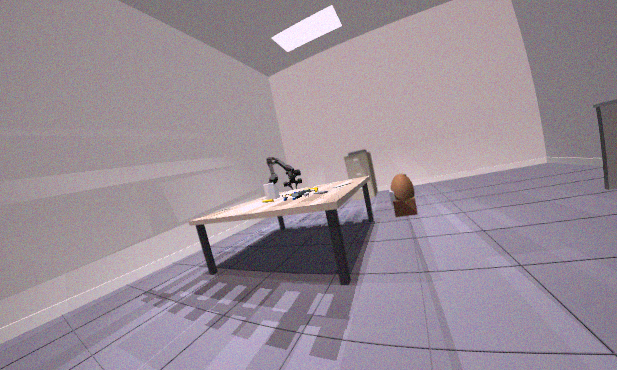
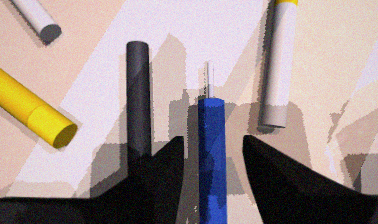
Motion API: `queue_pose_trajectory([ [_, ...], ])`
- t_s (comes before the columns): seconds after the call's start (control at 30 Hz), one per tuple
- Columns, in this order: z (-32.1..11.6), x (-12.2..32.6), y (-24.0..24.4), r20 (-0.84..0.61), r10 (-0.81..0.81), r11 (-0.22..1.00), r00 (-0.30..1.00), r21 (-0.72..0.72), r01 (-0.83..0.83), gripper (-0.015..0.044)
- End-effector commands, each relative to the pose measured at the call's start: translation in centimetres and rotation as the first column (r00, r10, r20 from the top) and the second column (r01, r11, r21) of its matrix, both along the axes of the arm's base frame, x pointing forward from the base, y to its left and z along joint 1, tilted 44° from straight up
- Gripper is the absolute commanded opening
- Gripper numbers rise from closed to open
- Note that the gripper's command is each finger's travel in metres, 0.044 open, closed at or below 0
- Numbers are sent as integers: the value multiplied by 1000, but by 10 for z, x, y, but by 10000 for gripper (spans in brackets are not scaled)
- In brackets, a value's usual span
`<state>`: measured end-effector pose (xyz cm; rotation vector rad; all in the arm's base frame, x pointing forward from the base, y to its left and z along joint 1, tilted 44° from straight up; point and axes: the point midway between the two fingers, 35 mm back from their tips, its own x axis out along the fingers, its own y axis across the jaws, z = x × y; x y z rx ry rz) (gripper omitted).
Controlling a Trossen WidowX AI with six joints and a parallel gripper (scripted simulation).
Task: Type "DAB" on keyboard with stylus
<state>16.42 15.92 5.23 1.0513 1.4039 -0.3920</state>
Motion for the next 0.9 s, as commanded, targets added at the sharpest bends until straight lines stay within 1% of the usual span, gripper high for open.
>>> queue_pose_trajectory([
  [0.0, -4, -1, 1, -5, -3, 1000, 1000, -5, 3, 150],
  [0.87, -18, -4, 15, -6, -3, 1000, 1000, -4, 3, 150],
])
